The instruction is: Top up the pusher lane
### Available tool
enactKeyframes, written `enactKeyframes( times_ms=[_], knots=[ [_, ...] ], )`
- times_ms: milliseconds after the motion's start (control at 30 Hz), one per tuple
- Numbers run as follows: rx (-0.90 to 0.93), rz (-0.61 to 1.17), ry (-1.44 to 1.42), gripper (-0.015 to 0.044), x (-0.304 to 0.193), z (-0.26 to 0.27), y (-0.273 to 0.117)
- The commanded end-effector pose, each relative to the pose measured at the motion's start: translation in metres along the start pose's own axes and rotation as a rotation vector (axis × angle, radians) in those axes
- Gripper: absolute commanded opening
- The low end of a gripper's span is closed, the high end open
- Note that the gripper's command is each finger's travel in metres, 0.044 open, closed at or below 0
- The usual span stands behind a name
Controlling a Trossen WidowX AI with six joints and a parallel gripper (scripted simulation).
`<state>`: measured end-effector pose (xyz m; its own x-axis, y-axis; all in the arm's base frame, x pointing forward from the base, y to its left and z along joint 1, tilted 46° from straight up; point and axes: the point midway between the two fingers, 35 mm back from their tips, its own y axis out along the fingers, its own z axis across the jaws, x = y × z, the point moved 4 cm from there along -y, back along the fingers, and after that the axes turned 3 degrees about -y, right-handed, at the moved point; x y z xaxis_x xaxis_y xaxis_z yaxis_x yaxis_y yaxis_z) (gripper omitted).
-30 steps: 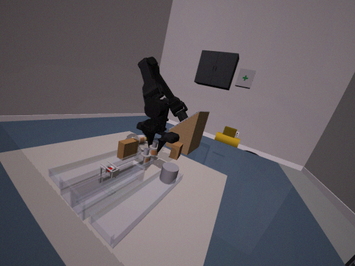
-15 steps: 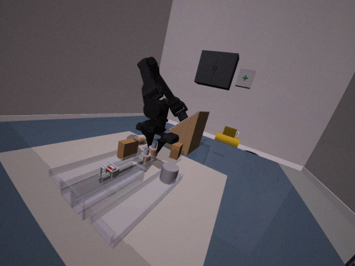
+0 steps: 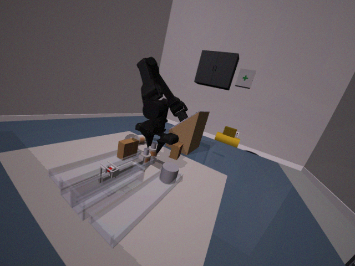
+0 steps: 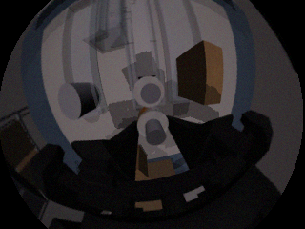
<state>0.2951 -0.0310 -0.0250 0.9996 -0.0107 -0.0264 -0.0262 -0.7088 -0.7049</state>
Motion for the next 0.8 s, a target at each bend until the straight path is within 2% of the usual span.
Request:
enactKeyframes(
  times_ms=[0,767],
  knots=[
    [-0.003,-0.012,0.007,0.0000,0.0063,-0.0015,-0.0012],
    [-0.003,-0.012,0.007,0.0000,0.0162,-0.0025,-0.0013]
  ],
)
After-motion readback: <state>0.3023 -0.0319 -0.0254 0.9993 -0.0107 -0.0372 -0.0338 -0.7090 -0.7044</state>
